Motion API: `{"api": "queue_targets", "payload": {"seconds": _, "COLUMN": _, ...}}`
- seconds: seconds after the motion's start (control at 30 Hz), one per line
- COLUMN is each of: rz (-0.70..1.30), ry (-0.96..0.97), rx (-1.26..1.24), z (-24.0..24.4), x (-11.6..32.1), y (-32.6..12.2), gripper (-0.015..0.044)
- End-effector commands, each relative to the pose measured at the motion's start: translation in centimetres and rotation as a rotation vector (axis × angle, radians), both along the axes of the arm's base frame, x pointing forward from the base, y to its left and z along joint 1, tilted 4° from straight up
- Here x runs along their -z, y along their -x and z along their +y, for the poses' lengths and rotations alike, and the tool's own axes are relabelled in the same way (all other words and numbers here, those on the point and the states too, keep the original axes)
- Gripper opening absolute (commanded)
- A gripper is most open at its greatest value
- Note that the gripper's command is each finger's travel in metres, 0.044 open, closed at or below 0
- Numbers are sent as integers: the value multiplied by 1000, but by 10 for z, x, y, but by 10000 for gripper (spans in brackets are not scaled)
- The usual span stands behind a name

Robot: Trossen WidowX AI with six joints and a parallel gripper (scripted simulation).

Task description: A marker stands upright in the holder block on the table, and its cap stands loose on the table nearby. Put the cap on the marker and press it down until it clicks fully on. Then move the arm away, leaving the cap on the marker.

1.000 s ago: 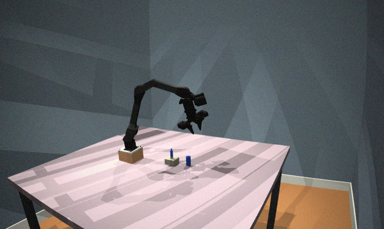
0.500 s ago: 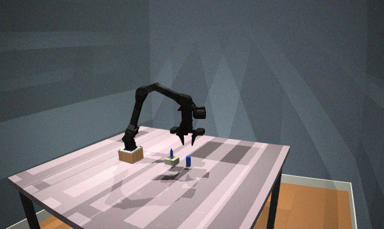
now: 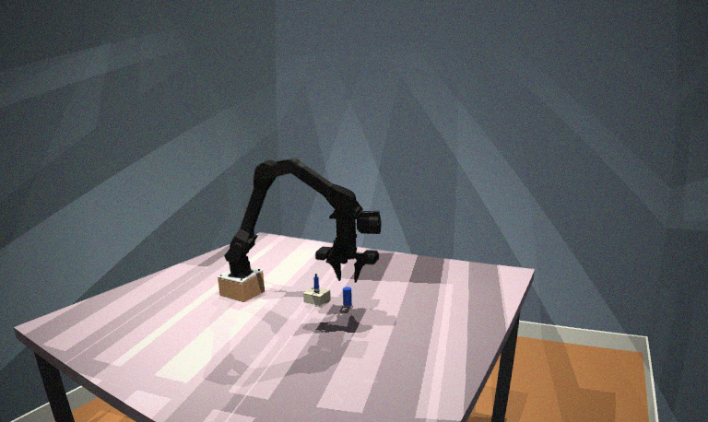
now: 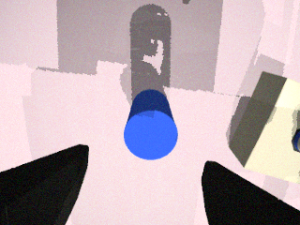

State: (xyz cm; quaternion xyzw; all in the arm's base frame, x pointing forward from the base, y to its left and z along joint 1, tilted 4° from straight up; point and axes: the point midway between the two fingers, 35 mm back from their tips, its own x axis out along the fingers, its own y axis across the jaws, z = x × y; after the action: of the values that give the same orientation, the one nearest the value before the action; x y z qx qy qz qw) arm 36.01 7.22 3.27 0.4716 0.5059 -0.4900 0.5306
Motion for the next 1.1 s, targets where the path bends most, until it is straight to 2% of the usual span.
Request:
{"api": "queue_targets", "payload": {"seconds": 0.0, "rz": 3, "ry": 6, "rx": 1, "z": -2, "x": 7, "y": 1, "gripper": 239}}
{"api": "queue_targets", "payload": {"seconds": 1.07, "rz": 3, "ry": 7, "rx": 1, "z": -5, "x": 57, "y": 1, "gripper": 239}}
